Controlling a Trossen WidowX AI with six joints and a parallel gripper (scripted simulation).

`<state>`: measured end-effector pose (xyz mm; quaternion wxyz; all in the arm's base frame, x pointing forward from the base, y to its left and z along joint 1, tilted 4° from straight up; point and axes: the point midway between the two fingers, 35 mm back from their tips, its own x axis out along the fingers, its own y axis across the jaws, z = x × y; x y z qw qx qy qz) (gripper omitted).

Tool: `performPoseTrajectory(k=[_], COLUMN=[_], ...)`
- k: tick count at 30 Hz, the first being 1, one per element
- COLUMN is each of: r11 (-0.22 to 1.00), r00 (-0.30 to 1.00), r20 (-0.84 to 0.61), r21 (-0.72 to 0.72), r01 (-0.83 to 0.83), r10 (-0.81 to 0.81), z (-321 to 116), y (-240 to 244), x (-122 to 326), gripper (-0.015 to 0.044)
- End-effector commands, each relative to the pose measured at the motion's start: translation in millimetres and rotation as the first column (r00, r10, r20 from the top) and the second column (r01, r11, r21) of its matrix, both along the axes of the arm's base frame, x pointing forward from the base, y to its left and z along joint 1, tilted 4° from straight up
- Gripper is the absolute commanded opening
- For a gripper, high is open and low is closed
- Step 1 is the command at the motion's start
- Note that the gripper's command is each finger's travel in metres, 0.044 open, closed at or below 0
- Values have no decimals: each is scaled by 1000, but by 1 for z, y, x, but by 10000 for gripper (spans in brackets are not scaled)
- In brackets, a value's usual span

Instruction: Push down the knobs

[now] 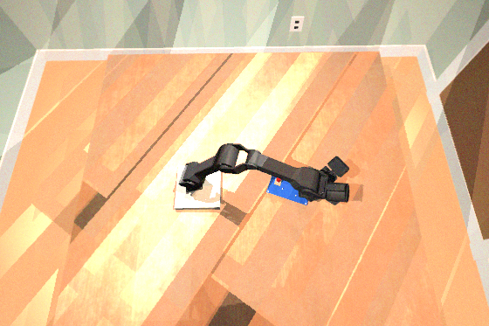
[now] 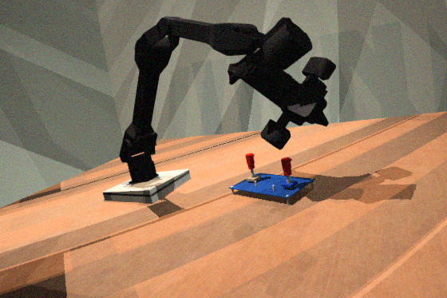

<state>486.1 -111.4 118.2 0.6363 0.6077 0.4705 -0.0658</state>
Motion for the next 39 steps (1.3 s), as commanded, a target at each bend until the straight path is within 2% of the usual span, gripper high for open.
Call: performPoseTrajectory(k=[1, 14, 27, 33, 39], r11=[997, 914, 707, 693, 693], r00=[998, 945, 795, 784, 784], r20=[-63, -286, -536, -549, -549], r21=[-75, -318, -443, -445, -445], r01=[-35, -253, -551, -567, -567], r10=[30, 162, 283, 289, 289], z=[-6, -6, 6, 7, -13], y=[9, 35, 46, 46, 47], x=[-16, -78, -151, -155, -156], gripper=[0, 0, 0, 0, 0])
